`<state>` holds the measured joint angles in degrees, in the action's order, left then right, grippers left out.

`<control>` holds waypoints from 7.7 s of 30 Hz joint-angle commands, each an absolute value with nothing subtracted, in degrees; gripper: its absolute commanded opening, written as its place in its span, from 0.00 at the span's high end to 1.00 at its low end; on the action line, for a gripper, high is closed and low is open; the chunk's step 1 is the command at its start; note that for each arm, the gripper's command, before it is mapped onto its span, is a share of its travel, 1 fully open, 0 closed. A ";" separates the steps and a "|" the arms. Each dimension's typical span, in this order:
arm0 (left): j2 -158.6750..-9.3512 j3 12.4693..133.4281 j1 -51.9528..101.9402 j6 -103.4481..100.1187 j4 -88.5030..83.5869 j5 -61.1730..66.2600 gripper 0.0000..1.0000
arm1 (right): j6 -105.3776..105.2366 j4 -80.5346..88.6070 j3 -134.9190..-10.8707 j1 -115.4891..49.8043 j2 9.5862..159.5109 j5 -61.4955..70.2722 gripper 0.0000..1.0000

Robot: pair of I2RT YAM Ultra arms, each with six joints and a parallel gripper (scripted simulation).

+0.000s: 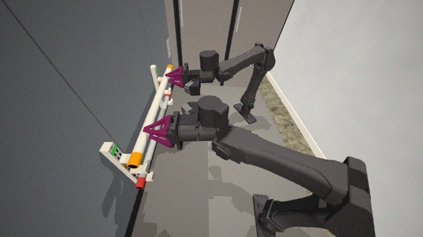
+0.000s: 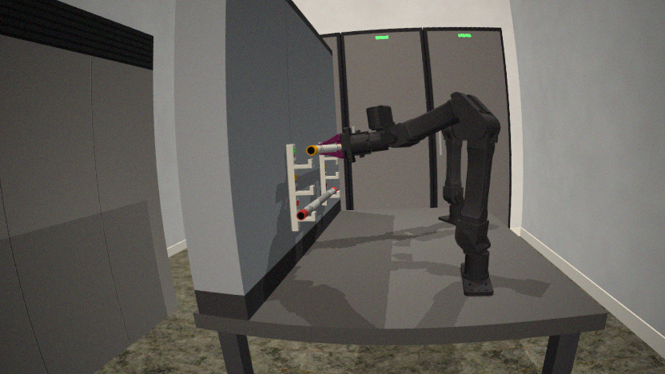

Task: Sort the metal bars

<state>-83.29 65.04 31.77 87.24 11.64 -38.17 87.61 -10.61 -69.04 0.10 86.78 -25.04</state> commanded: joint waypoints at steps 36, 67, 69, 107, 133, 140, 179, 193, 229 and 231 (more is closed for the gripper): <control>-81.29 60.34 32.62 89.81 20.75 -39.18 1.00 | 89.87 -19.60 -64.51 -0.45 84.14 -26.21 1.00; -84.01 50.58 32.58 89.59 32.97 -39.13 1.00 | 90.01 -32.06 -54.32 -0.55 86.58 -26.19 1.00; -84.01 50.58 32.58 89.59 32.97 -39.13 1.00 | 90.01 -32.06 -54.32 -0.55 86.58 -26.19 1.00; -86.08 48.55 32.16 89.46 36.85 -38.68 1.00 | 89.79 -36.40 -51.88 -0.22 88.83 -25.88 1.00; -88.77 53.28 29.82 89.65 35.10 -36.38 1.00 | 89.87 -34.44 -57.19 1.34 92.04 -24.34 1.00; -89.53 54.29 29.33 89.65 34.73 -35.90 1.00 | 89.85 -34.06 -58.37 1.66 92.87 -23.99 1.00; -95.81 56.01 26.93 89.50 39.03 -33.56 1.00 | 89.74 -37.99 -60.81 3.21 99.53 -22.43 1.00; -98.28 53.27 26.90 89.75 44.98 -33.47 1.00 | 89.89 -44.10 -57.93 3.24 102.09 -22.35 1.00; -99.91 51.87 26.88 90.01 48.12 -33.42 0.89 | 89.99 -47.11 -56.59 3.25 103.65 -22.29 0.89; -99.91 51.87 26.88 90.01 48.12 -33.42 0.86 | 89.99 -47.12 -56.59 3.25 103.65 -22.29 0.85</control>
